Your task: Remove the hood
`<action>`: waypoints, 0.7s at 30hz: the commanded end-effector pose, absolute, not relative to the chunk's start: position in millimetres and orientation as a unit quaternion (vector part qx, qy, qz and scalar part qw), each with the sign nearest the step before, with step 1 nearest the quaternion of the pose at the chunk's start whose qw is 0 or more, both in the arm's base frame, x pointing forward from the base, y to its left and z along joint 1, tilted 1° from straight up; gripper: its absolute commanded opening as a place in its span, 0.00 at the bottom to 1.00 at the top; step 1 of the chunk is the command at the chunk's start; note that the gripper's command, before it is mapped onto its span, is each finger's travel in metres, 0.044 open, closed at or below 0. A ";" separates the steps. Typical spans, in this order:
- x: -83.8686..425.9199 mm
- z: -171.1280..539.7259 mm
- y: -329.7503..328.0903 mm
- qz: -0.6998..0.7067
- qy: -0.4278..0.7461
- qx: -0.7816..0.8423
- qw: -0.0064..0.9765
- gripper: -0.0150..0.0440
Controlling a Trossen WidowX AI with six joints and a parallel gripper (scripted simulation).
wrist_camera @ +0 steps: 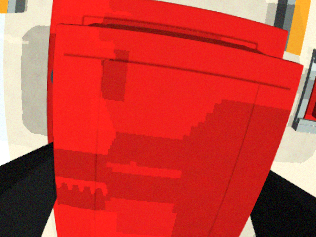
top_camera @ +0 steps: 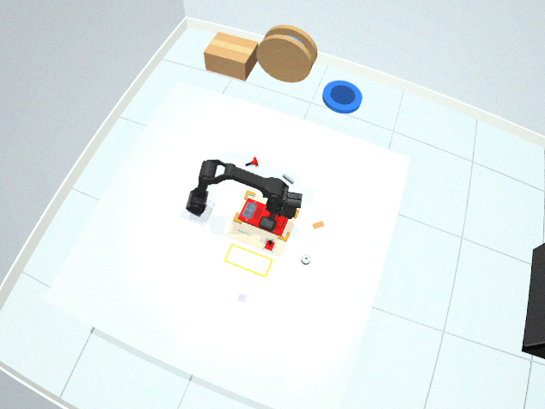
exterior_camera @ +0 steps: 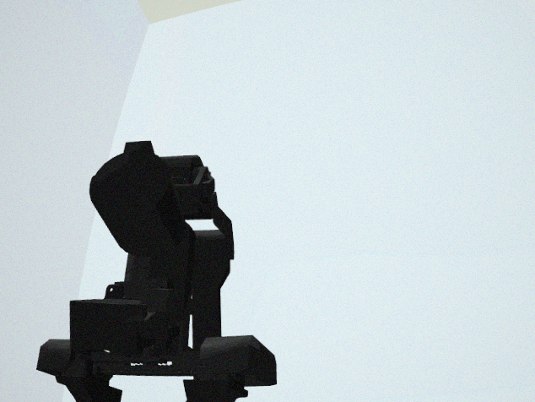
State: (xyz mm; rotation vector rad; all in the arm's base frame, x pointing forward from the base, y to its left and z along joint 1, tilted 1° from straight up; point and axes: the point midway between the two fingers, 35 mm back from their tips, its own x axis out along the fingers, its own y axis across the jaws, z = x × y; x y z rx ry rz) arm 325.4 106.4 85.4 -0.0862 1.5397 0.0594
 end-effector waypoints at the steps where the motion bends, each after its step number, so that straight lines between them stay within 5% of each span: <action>1: 325.0 88.5 106.5 0.026 0.696 -0.039 0.716 0.25; 21: 324.5 128.4 107.3 0.027 0.696 -0.039 0.716 0.25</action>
